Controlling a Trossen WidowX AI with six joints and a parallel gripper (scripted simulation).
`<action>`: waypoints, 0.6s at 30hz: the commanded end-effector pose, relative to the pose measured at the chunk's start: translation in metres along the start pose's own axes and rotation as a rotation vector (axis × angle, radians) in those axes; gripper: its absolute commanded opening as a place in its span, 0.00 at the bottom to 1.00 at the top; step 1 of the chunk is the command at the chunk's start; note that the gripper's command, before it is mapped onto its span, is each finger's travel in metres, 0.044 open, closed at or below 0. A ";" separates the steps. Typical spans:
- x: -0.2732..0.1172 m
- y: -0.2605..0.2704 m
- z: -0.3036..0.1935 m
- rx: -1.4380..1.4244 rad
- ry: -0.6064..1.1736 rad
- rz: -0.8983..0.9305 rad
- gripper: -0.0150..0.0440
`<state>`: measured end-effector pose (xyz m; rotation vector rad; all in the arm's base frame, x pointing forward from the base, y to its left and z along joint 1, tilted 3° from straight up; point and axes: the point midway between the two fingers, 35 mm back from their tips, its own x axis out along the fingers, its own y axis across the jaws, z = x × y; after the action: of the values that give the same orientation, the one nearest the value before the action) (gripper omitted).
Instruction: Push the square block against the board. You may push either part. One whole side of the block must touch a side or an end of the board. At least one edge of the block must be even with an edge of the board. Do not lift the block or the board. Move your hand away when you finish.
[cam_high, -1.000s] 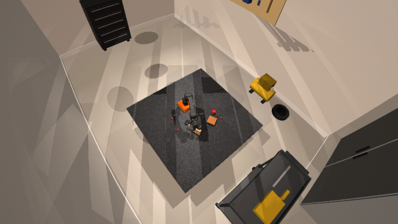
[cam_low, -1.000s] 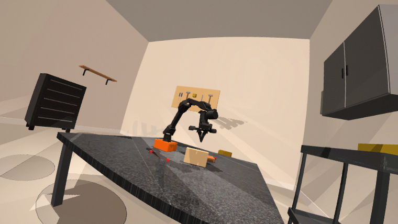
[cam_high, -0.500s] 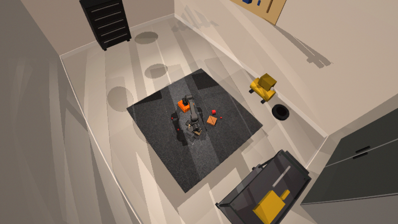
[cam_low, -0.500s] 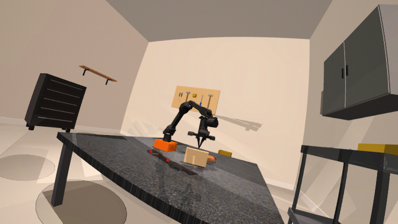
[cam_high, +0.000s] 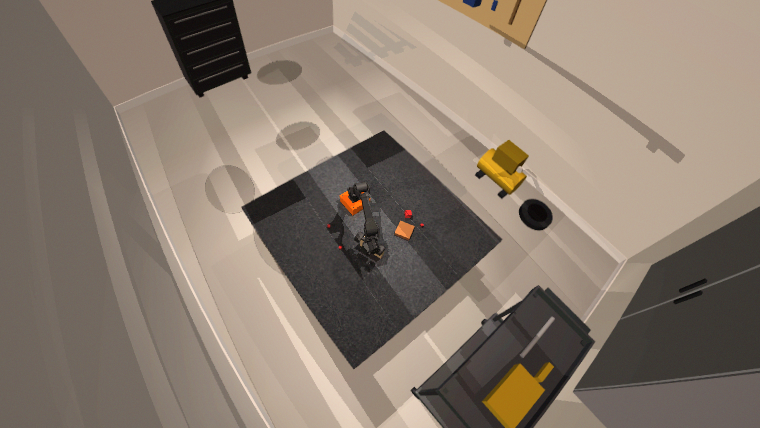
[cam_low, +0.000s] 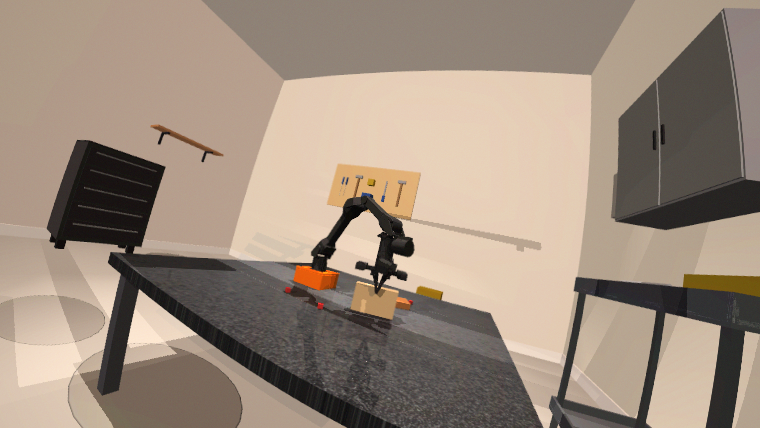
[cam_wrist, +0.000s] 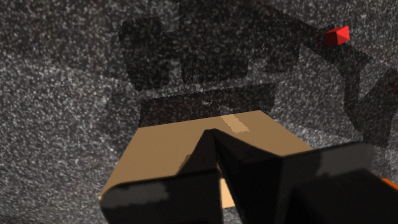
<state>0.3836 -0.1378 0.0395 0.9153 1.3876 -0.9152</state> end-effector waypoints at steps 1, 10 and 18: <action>-0.001 0.001 -0.005 0.002 -0.007 0.001 0.25; -0.001 0.002 -0.016 0.002 -0.006 0.001 0.25; -0.001 0.002 -0.026 0.002 -0.005 0.002 0.25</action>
<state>0.3765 -0.1191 0.0396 0.9152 1.3862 -0.9186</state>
